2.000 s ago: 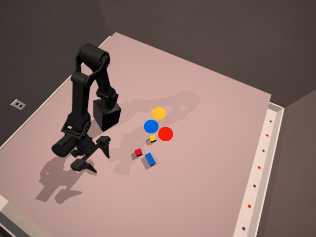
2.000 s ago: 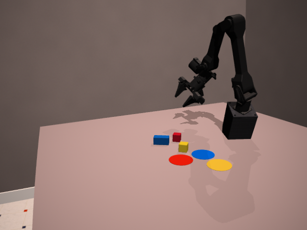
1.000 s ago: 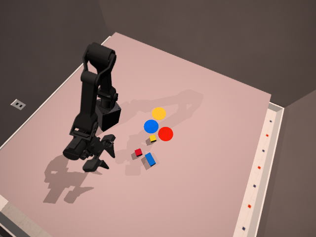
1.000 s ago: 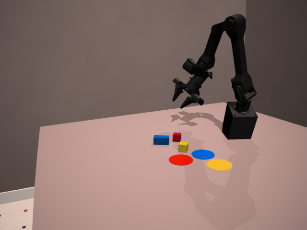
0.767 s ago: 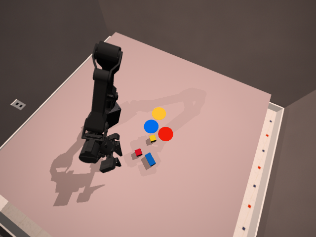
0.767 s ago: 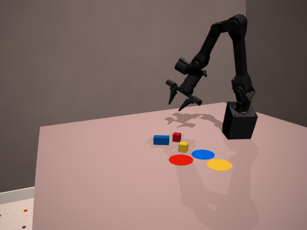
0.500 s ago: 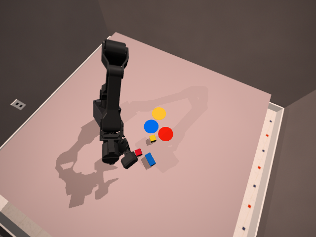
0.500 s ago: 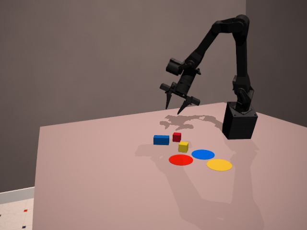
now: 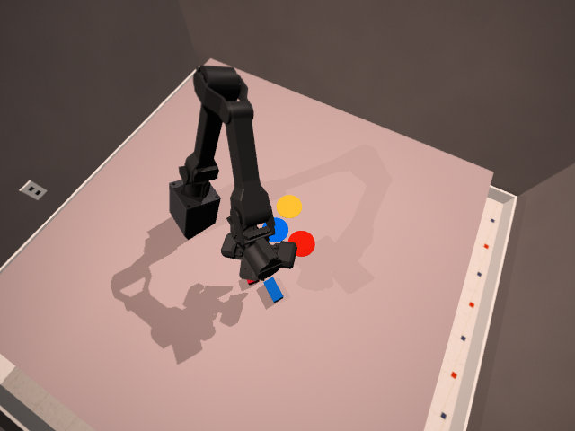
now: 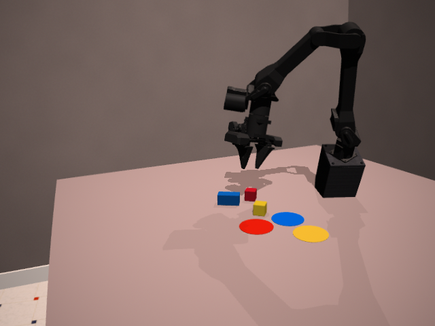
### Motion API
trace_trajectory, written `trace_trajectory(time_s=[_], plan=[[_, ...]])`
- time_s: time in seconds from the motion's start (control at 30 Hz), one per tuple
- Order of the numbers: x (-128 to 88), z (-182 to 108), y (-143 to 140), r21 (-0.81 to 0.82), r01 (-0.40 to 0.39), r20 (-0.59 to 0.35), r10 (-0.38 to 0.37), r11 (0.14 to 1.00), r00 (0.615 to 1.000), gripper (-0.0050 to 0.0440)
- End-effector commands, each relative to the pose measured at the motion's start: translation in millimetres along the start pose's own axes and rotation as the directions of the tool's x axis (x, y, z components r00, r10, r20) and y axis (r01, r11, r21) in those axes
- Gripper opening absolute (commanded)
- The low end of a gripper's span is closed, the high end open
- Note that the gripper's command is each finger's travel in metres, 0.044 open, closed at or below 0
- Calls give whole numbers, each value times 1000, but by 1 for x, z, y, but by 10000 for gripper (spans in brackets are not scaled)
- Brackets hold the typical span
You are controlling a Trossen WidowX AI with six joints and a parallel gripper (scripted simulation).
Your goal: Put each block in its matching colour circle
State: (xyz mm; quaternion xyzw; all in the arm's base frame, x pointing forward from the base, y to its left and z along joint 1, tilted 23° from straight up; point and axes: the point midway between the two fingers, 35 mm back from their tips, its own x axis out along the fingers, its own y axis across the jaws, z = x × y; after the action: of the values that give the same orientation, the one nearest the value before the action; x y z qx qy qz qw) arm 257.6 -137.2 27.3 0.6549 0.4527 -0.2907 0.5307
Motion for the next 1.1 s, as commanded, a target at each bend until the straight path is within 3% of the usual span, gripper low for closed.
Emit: trace_trajectory(time_s=[0.0, 0.17, 0.5, 0.73, 1.07], plan=[[-10, -27, 24, -268, 74, -6, -78, 960, 997, 265], [-10, -51, 31, -505, 131, -18, -163, 853, 986, 265], [-10, -55, 31, -532, 138, -22, -177, 835, 984, 265], [53, -59, 11, -515, 152, -35, -198, 844, 979, 265], [65, -59, 10, -516, 151, -35, -196, 843, 980, 265]])
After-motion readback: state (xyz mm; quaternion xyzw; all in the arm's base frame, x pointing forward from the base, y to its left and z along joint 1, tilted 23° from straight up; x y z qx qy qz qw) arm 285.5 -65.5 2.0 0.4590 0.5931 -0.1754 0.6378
